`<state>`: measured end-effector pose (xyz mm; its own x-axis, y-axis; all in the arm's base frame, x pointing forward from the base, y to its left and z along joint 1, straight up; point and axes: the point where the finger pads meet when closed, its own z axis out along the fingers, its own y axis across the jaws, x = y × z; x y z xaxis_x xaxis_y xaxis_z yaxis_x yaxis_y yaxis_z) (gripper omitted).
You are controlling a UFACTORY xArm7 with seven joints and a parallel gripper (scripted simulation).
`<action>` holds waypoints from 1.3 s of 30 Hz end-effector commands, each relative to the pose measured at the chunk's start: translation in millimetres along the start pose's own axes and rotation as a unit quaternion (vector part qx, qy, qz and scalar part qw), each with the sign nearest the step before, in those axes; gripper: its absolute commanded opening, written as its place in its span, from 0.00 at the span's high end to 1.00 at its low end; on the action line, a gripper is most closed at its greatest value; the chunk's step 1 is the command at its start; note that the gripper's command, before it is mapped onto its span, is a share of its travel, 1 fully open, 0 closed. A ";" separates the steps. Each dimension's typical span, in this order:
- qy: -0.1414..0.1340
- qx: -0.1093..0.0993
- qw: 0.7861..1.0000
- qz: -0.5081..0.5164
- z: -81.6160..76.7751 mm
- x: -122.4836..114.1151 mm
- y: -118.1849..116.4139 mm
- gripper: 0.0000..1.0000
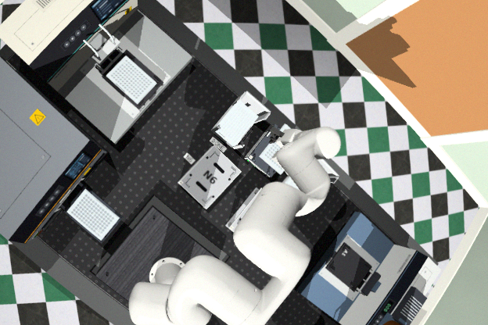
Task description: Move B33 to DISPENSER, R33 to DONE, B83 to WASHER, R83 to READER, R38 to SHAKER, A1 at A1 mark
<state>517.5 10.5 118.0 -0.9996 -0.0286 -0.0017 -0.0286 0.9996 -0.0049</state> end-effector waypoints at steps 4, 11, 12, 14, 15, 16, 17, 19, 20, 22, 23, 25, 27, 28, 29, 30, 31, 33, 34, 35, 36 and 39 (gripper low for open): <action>-0.003 0.000 1.000 0.000 5.7 -1.7 -0.1 1.00; -0.003 0.000 1.000 0.000 12.3 -1.7 -0.1 1.00; -0.003 0.000 1.000 0.000 13.7 -1.7 -0.1 1.00; -0.003 0.000 1.000 0.000 16.3 -1.7 -0.1 1.00; -0.003 0.000 1.000 0.000 17.7 -1.7 -0.1 1.00; -0.003 0.000 1.000 0.000 19.0 -1.7 -0.1 1.00; -0.003 0.000 1.000 0.000 20.3 -1.7 -0.1 1.00; -0.003 0.000 1.000 0.000 23.0 -1.7 -0.1 1.00; -0.003 0.000 1.000 0.000 24.3 -1.7 -0.1 1.00; -0.003 0.000 1.000 0.000 27.0 -1.8 -0.1 1.00; -0.003 0.000 1.000 0.000 28.3 -1.8 -0.1 1.00; -0.003 0.000 1.000 0.000 28.3 -1.8 -0.1 1.00; -0.003 0.000 1.000 0.000 31.0 -1.8 -0.1 1.00; -0.003 0.000 1.000 0.000 32.3 -1.8 -0.1 1.00; -0.003 0.000 1.000 0.000 33.7 -1.8 -0.1 1.00; -0.003 0.000 1.000 0.000 35.0 -1.8 -0.1 1.00; -0.003 0.000 1.000 0.000 36.3 -1.8 -0.1 1.00; -0.003 0.000 1.000 0.000 39.0 -1.8 -0.1 1.00; -0.003 0.000 1.000 0.000 40.3 -1.8 -0.1 1.00; -0.003 0.000 1.000 0.000 41.7 -1.8 -0.1 1.00; -0.003 0.000 1.000 0.000 43.0 -1.8 -0.1 1.00; -0.003 0.000 1.000 0.000 47.0 -1.8 -0.1 1.00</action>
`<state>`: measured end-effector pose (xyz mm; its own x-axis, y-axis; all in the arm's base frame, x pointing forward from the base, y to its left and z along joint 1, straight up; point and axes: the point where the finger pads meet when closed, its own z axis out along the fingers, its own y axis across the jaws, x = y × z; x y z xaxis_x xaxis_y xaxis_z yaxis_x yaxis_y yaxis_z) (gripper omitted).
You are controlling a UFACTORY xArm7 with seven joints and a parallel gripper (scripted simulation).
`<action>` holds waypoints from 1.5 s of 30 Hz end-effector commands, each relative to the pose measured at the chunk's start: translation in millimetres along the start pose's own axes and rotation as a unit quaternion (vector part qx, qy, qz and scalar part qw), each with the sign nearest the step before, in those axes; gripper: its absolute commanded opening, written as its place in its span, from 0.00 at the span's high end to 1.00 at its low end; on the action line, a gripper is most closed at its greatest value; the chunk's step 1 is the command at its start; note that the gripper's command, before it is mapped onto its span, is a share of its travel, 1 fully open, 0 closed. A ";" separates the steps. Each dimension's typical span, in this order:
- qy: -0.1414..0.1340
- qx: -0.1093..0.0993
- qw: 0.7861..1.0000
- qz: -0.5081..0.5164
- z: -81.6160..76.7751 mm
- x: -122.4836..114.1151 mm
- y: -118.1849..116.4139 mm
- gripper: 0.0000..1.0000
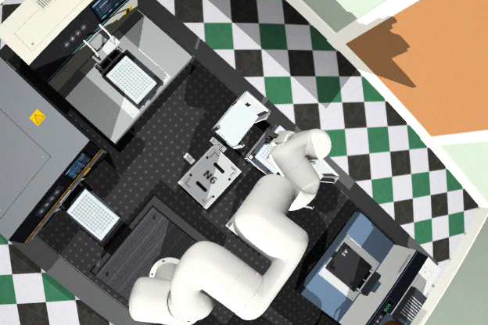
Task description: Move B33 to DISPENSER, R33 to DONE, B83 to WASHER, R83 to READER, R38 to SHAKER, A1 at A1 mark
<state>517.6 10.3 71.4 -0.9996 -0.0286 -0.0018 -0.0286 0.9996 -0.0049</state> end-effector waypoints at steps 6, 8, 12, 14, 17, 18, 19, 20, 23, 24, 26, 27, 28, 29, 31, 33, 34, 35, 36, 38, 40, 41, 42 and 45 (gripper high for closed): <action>-0.003 0.000 1.000 0.000 5.0 -1.8 -0.1 1.00; -0.003 0.000 1.000 0.000 5.1 -1.8 -0.1 1.00; -0.003 0.000 1.000 0.000 5.1 -1.8 -0.1 1.00; -0.003 0.000 1.000 0.000 5.1 -1.8 -0.1 1.00; -0.003 0.000 1.000 0.000 5.1 -1.8 -0.1 1.00; -0.003 0.000 1.000 0.000 5.0 -1.8 -0.1 1.00; -0.003 0.000 1.000 0.000 5.0 -1.8 -0.1 1.00; -0.003 0.000 1.000 0.000 5.0 -1.8 -0.1 1.00; -0.003 0.000 1.000 0.000 5.0 -1.8 -0.1 1.00; -0.003 0.000 1.000 0.000 5.0 -1.8 -0.1 1.00; -0.003 0.000 1.000 0.000 7.6 -1.7 -0.1 1.00; -0.003 0.000 1.000 0.000 9.0 -1.7 -0.1 1.00; -0.003 0.000 1.000 0.000 10.4 -1.7 -0.1 1.00; -0.003 0.000 1.000 0.000 11.7 -1.7 -0.1 1.00; -0.003 0.000 1.000 0.000 14.4 -1.7 -0.1 1.00; -0.003 0.000 1.000 0.000 17.0 -1.8 -0.1 1.00; -0.003 0.000 1.000 0.000 18.4 -1.8 -0.1 1.00; -0.003 0.000 1.000 0.000 19.7 -1.8 -0.1 1.00; -0.003 0.000 1.000 0.000 19.7 -1.8 -0.1 1.00; -0.003 0.000 1.000 0.000 21.0 -1.8 -0.1 1.00; -0.003 0.000 1.000 0.000 23.2 -1.8 -0.1 1.00; -0.003 0.000 1.000 0.000 23.2 -1.8 -0.1 1.00; -0.003 0.000 1.000 0.000 23.3 -1.8 -0.1 1.00; -0.003 0.000 1.000 0.000 23.3 -1.8 -0.1 1.00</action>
